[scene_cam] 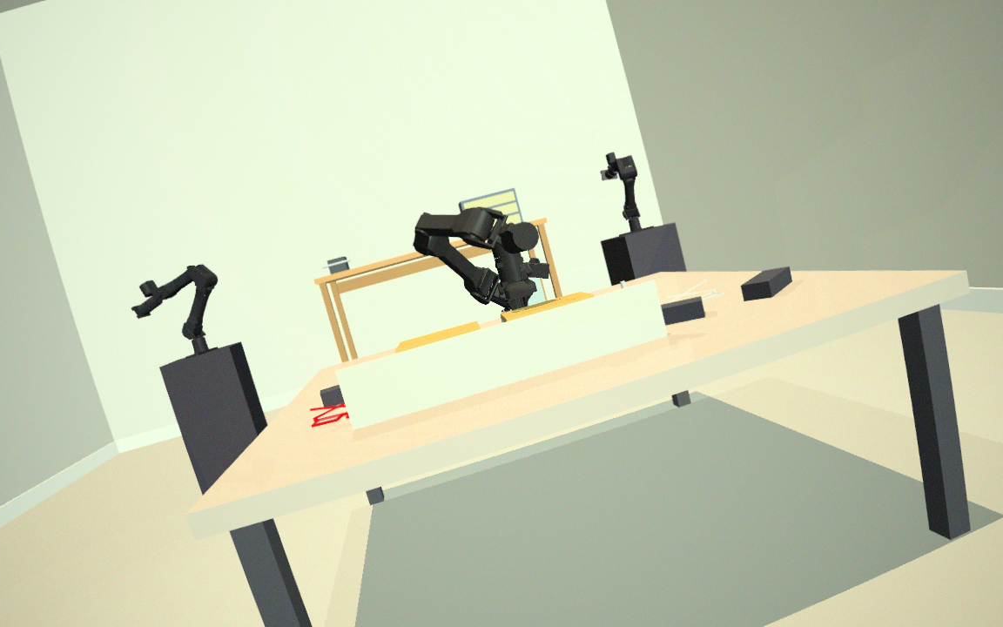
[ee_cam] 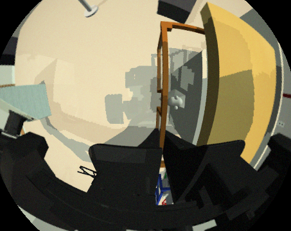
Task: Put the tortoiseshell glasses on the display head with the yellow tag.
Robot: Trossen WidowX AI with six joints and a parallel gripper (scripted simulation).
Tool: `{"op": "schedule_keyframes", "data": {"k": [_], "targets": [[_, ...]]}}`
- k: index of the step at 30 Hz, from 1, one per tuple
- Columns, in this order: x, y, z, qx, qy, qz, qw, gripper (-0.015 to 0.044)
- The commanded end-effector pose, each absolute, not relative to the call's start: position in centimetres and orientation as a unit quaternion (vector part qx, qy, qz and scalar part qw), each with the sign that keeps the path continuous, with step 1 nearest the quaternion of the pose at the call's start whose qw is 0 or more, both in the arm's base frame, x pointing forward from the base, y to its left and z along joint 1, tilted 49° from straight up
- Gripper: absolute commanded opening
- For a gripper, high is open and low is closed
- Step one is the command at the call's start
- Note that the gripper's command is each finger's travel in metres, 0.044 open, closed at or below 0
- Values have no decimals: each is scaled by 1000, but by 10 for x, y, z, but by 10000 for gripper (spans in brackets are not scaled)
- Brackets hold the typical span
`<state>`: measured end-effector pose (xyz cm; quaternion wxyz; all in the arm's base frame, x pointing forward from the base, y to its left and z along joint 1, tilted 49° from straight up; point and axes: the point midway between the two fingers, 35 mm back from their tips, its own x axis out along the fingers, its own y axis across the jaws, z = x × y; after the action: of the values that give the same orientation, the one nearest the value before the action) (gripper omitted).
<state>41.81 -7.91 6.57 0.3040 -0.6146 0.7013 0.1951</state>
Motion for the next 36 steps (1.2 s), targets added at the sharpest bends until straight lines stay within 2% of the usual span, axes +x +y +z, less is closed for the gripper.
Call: {"op": "schedule_keyframes", "data": {"k": [1,18,22,30,36], "targets": [[418,-80,65,-616,701,195,301,0],[418,-83,62,-616,701,195,301,0],[418,-82,63,-615,701,195,305,105],[418,-82,63,-615,701,195,305,107],[419,-58,84,-616,701,196,302,107]]}}
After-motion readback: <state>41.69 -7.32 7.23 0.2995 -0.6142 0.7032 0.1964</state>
